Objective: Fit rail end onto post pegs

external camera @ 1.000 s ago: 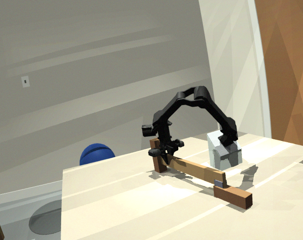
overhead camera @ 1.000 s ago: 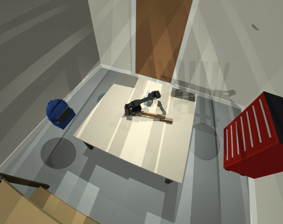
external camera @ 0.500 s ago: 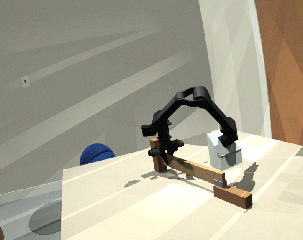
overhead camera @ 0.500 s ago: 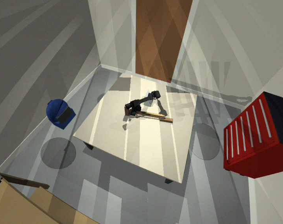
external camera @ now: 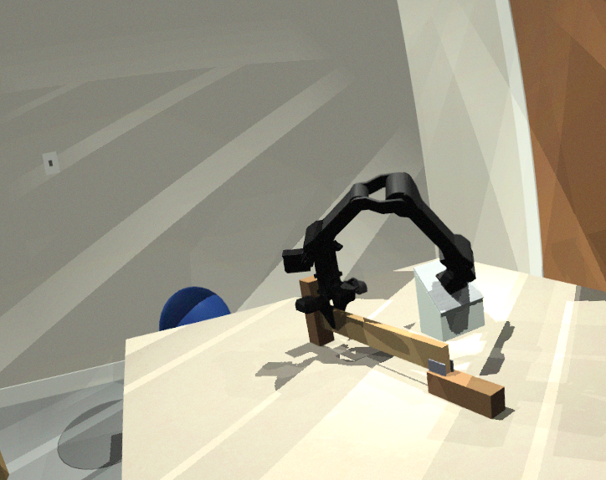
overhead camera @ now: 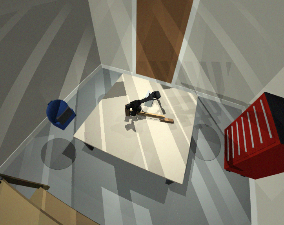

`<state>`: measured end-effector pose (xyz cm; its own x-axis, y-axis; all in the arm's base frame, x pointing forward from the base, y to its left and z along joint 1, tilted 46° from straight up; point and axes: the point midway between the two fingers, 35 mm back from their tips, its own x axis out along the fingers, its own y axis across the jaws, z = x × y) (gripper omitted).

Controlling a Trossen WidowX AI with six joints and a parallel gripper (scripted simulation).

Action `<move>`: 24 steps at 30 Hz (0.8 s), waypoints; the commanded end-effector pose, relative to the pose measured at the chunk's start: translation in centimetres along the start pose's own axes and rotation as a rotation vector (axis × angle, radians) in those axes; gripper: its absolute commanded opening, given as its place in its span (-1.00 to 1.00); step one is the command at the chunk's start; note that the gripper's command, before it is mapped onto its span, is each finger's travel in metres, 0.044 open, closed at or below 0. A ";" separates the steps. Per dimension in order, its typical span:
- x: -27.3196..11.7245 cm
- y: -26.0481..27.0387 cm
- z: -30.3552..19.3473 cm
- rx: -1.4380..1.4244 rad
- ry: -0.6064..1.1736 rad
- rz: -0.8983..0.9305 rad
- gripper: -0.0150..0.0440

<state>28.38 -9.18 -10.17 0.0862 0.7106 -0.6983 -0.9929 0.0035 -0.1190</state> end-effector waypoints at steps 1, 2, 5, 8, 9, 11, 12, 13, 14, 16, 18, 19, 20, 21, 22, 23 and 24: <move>-0.4 -0.3 -0.4 -0.004 0.009 -0.013 -0.49; 0.0 0.0 0.0 0.000 0.000 0.000 -0.40; 0.0 0.0 0.0 0.000 0.000 0.000 -0.14; 0.0 0.0 0.0 0.000 0.000 0.000 0.13; 0.0 0.0 0.0 0.000 0.000 0.000 0.22; 0.0 0.0 0.0 0.000 0.000 0.000 0.40; 0.0 0.0 0.0 0.000 0.000 0.000 0.49; 0.0 0.0 0.0 0.000 0.000 0.000 0.58; 0.0 0.0 0.0 0.000 0.000 0.000 0.67; 0.0 0.0 0.0 0.000 0.000 0.000 0.84; 0.0 0.0 0.0 0.000 0.000 0.000 1.00; 0.0 0.0 0.0 0.000 0.000 0.000 1.00; 0.0 0.0 0.0 0.000 0.000 0.000 1.00; 0.0 0.0 0.0 0.000 0.000 0.000 1.00; 0.0 0.0 0.0 0.000 0.000 0.000 1.00; -0.2 0.0 0.1 0.000 0.000 -0.001 1.00; -0.7 0.0 0.6 -0.001 0.002 -0.003 1.00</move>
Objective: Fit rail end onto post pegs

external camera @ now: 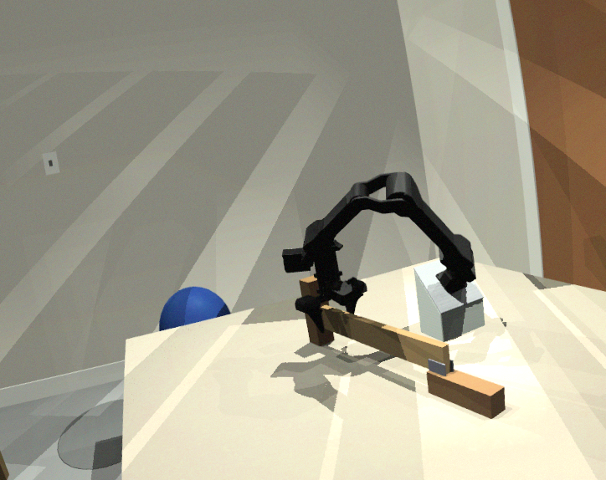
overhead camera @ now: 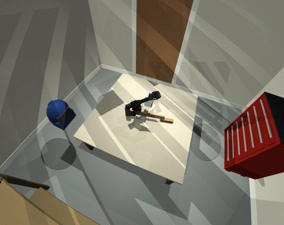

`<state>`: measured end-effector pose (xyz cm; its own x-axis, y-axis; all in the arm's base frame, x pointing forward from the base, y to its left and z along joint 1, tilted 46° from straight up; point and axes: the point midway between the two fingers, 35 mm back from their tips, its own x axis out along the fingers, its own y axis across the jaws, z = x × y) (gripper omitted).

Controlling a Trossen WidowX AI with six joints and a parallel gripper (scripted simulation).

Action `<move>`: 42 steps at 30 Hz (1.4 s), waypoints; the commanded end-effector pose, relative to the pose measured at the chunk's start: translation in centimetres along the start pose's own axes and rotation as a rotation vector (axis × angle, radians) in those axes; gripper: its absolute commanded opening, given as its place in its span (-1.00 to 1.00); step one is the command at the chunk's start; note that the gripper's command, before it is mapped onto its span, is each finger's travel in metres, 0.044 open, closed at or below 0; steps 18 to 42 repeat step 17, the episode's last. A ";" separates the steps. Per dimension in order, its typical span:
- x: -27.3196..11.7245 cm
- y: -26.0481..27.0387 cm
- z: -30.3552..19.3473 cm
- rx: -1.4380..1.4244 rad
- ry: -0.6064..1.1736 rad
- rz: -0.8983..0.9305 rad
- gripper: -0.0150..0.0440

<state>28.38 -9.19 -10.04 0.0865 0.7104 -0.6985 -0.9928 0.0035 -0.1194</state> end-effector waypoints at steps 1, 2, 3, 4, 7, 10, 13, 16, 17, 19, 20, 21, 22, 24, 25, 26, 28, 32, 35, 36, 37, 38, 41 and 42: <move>-1.4 0.0 1.4 -0.001 0.003 -0.006 1.00; -2.2 0.1 2.2 -0.002 0.006 -0.009 1.00; -2.7 0.1 2.7 -0.002 0.007 -0.011 1.00; -2.9 0.1 2.9 -0.003 0.007 -0.012 1.00; -2.9 0.1 2.9 -0.003 0.007 -0.012 1.00; -2.9 0.1 2.9 -0.003 0.007 -0.012 1.00; -2.9 0.1 2.9 -0.003 0.007 -0.012 1.00; -2.9 0.1 2.9 -0.003 0.007 -0.012 1.00; -2.9 0.1 2.9 -0.003 0.007 -0.012 1.00; -2.9 0.1 2.9 -0.003 0.007 -0.012 1.00; -2.9 0.1 2.9 -0.003 0.007 -0.012 1.00; -2.9 0.1 2.9 -0.003 0.007 -0.012 1.00; -2.9 0.1 2.9 -0.003 0.007 -0.012 1.00; -2.9 0.1 2.9 -0.003 0.007 -0.012 1.00; -2.9 0.1 2.9 -0.003 0.007 -0.012 1.00; -2.9 0.1 2.9 -0.003 0.007 -0.012 1.00; -2.9 0.1 2.9 -0.003 0.007 -0.012 1.00; -2.9 0.1 2.9 -0.003 0.007 -0.012 1.00; -2.9 0.1 2.9 -0.003 0.007 -0.012 1.00; -2.9 0.1 2.9 -0.003 0.007 -0.012 1.00; -2.9 0.1 2.9 -0.003 0.007 -0.012 1.00; -2.9 0.1 2.9 -0.003 0.007 -0.012 1.00; -2.9 0.1 2.9 -0.003 0.007 -0.012 1.00; -2.9 0.1 2.9 -0.003 0.007 -0.012 1.00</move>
